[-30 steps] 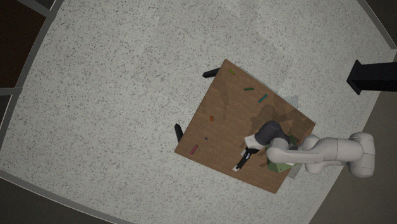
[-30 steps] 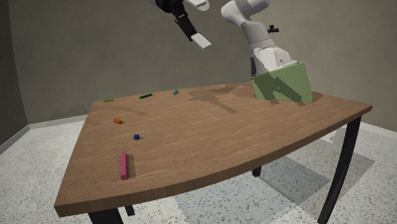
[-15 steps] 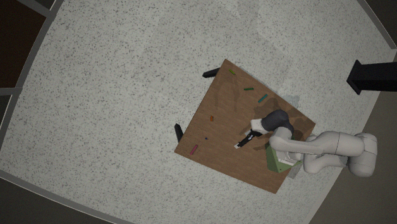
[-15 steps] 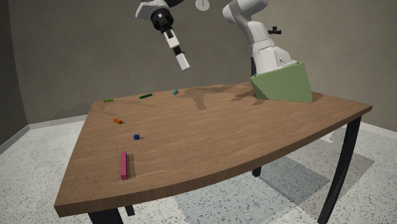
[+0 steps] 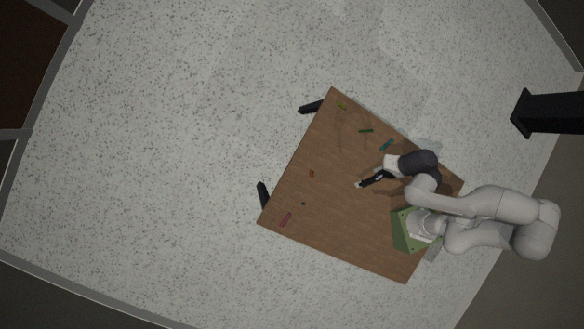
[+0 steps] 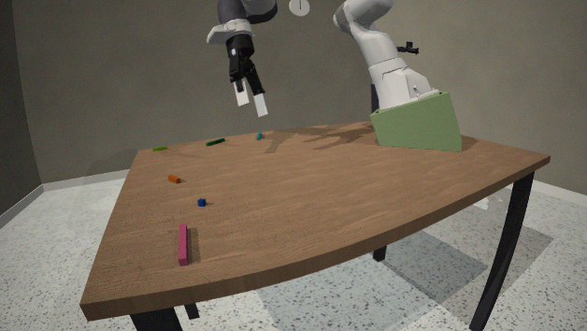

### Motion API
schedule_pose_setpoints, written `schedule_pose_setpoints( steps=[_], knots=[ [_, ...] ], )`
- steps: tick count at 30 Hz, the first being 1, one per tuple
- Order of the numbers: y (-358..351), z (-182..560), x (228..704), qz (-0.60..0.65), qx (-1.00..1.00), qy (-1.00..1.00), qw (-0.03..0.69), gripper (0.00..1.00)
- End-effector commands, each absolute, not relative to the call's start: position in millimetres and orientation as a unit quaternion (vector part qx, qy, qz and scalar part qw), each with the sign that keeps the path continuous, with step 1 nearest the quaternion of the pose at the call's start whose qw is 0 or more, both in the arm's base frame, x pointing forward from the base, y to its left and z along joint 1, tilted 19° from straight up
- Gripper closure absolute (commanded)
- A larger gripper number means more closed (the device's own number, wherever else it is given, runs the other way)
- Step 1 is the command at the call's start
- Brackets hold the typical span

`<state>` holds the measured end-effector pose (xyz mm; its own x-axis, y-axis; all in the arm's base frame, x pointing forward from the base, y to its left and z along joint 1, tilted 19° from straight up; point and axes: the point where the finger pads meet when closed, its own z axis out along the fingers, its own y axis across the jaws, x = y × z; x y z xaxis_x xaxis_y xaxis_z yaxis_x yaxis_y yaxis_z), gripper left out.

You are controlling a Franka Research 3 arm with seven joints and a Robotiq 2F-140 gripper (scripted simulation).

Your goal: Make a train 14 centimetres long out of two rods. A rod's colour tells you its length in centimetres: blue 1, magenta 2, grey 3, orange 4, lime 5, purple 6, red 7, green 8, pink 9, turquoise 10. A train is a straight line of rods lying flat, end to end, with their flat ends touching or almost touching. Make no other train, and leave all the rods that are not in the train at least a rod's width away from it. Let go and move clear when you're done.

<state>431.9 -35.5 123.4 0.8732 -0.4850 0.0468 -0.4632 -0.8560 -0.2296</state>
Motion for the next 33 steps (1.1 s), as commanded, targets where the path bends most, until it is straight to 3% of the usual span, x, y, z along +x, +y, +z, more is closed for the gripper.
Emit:
schedule_pose_setpoints(
  steps=[1,14,33],
  knots=[
    [-79,121,434,-0.078,-0.954,0.279,0.070,0.00],
    [-229,115,383,-0.140,-0.929,0.340,-0.039,0.00],
    [-261,115,364,-0.154,-0.921,0.352,-0.063,0.00]
  ],
)
